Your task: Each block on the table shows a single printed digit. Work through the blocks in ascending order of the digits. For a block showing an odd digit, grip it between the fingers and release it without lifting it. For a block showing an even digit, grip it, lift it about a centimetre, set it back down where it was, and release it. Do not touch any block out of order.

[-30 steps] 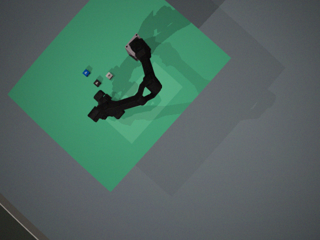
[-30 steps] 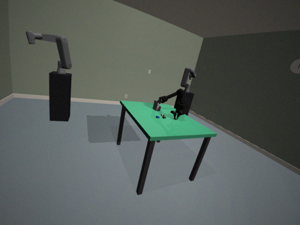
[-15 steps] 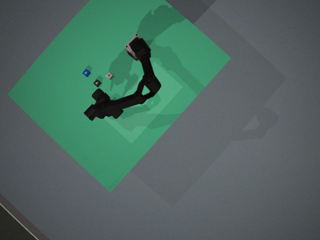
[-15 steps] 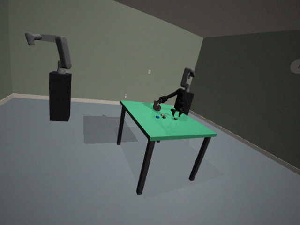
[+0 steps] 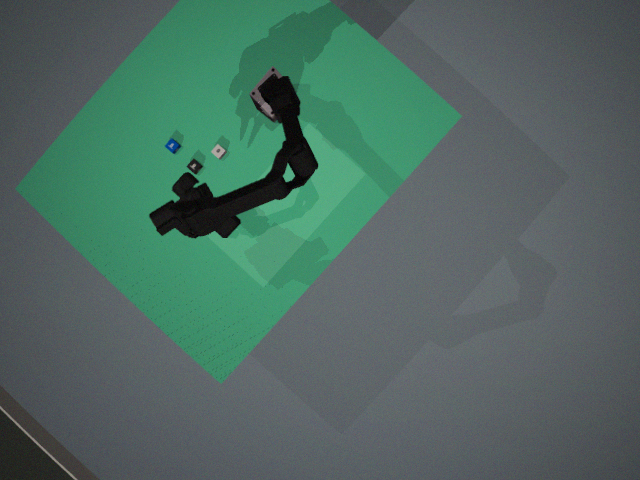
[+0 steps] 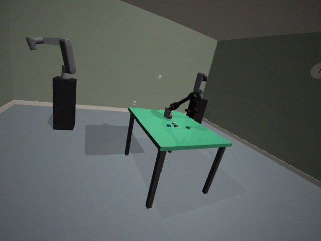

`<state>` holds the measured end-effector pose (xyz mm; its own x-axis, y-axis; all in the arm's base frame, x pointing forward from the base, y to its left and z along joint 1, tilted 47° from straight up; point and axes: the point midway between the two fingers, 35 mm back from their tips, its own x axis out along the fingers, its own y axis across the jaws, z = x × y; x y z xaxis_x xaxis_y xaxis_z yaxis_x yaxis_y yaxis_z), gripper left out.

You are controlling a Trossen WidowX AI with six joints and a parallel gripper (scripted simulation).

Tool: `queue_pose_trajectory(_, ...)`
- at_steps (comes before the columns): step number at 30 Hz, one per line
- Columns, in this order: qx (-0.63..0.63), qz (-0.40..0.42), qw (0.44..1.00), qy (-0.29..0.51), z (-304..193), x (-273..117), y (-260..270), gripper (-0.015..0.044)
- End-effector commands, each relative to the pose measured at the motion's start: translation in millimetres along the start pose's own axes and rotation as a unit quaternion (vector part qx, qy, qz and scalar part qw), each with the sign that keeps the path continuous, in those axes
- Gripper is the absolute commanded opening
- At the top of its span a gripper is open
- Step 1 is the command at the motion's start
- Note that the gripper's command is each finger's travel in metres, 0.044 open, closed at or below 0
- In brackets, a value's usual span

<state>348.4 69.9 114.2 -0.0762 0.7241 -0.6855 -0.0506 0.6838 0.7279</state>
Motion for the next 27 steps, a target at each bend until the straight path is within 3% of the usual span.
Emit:
queue_pose_trajectory(1,-0.007,-0.002,1.0,0.007,-1,1,3,0.012)
queue_pose_trajectory(5,-0.007,-0.003,1.0,0.007,-1,1,-1,0.012)
queue_pose_trajectory(14,-0.007,-0.008,1.0,0.007,-25,-1,-158,0.012)
queue_pose_trajectory(22,-0.007,-0.007,1.0,0.007,-29,-1,-167,0.012)
queue_pose_trajectory(24,-0.007,-0.007,1.0,0.007,-28,10,-168,0.0172)
queue_pose_trajectory(27,-0.007,-0.006,1.0,0.006,-28,57,-169,0.0251)
